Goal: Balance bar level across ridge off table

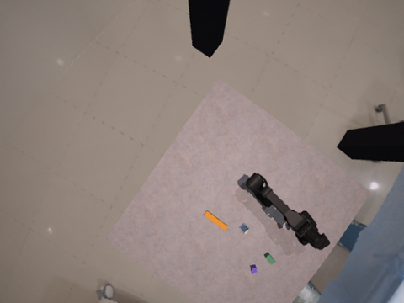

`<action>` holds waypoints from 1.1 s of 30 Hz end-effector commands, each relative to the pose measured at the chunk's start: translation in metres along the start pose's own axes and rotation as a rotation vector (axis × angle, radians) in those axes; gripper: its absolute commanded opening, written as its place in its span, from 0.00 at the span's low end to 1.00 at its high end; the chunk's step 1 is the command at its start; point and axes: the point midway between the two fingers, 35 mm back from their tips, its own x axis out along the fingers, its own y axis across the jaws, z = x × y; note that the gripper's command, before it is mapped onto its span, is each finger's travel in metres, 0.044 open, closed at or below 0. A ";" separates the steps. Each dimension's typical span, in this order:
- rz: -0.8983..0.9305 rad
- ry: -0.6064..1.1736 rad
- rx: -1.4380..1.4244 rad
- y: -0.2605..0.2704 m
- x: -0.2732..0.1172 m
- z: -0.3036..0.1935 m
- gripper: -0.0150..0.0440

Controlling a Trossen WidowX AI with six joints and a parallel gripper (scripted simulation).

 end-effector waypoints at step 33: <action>-0.260 -0.510 -0.555 0.029 -0.027 0.163 0.79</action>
